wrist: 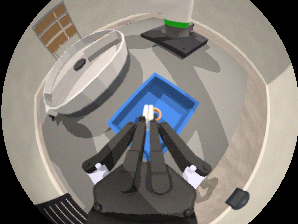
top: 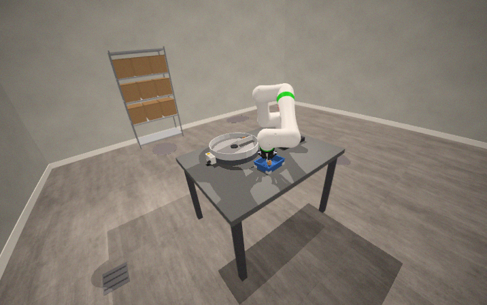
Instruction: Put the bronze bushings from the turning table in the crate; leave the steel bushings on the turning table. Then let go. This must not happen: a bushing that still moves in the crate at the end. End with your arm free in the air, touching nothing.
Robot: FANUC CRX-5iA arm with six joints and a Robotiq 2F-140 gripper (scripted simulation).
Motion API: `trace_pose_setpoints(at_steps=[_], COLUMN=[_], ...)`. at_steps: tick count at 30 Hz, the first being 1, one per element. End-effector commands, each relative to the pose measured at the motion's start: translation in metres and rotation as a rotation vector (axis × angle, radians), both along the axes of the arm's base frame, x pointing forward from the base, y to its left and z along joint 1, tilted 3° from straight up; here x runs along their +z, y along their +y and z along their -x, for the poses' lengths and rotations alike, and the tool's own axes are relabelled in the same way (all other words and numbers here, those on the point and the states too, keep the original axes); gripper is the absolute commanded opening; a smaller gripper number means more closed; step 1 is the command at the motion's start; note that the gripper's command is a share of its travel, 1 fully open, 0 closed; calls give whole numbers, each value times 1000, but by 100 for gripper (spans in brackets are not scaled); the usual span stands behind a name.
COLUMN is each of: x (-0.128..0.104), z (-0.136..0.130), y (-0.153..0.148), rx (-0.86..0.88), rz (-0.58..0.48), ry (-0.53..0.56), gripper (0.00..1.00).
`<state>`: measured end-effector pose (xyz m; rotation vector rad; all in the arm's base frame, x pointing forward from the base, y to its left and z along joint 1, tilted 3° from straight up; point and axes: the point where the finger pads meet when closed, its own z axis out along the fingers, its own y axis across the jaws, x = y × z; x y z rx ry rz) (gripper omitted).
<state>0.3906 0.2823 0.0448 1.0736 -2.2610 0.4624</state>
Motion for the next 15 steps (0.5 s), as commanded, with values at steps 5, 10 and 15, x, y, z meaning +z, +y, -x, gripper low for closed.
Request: trace_pose_setpoints(at_steps=[5,10,15], x=[-1,-2,-4], z=[0,0,0], y=[0,0,0], rx=[0,0,0], rz=[0,0,0], ry=[0,0,0], gripper=[0,0,0])
